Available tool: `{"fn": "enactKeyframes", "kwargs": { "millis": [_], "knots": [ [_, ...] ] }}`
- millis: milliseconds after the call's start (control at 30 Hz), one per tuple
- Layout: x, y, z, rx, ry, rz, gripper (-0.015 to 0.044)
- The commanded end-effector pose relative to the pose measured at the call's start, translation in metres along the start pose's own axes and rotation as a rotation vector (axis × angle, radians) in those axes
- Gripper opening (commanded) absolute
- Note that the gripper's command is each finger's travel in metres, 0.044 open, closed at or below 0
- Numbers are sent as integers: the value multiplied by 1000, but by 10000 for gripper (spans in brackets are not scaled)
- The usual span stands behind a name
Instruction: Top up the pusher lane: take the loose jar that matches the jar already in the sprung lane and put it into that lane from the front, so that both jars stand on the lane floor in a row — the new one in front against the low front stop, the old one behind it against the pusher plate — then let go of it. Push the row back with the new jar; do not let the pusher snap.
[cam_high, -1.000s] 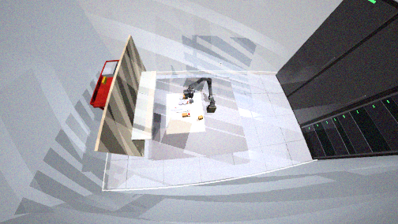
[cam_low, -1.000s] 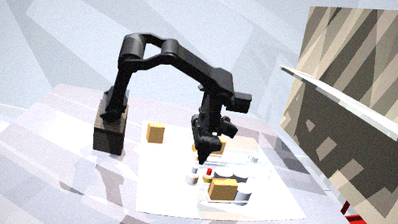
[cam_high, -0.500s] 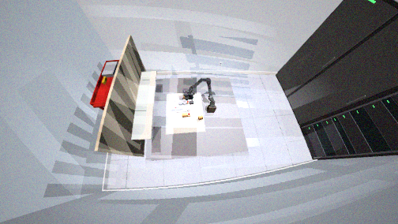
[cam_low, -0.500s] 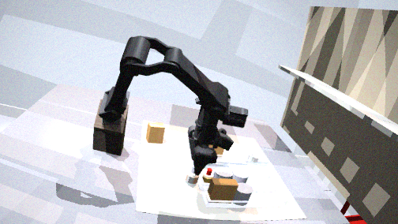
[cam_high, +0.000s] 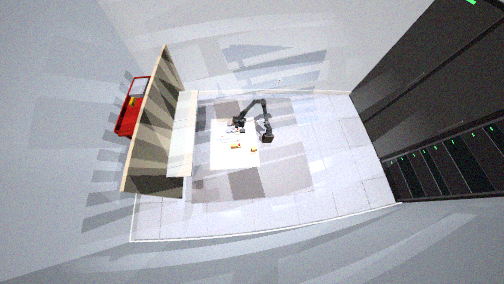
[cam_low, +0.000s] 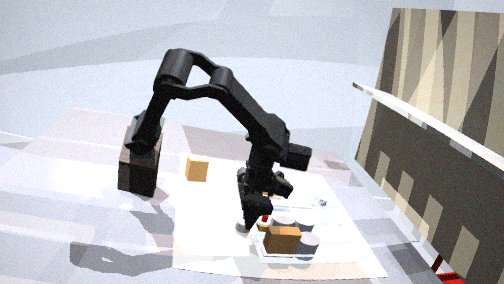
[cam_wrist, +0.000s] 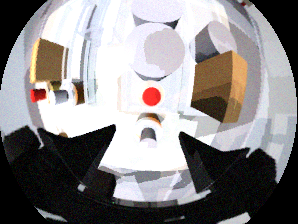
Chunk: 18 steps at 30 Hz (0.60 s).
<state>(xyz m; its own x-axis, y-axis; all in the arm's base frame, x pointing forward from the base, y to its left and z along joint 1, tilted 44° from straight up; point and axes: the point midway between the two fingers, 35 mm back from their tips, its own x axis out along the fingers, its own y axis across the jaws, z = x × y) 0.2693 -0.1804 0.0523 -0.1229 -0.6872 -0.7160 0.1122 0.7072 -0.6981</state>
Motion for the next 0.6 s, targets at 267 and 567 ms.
{"fn": "enactKeyframes", "kwargs": {
  "millis": [267,567],
  "knots": [
    [14,0,-1,-5,1,-2,361],
    [14,0,-1,-5,1,-2,145]
  ]
}}
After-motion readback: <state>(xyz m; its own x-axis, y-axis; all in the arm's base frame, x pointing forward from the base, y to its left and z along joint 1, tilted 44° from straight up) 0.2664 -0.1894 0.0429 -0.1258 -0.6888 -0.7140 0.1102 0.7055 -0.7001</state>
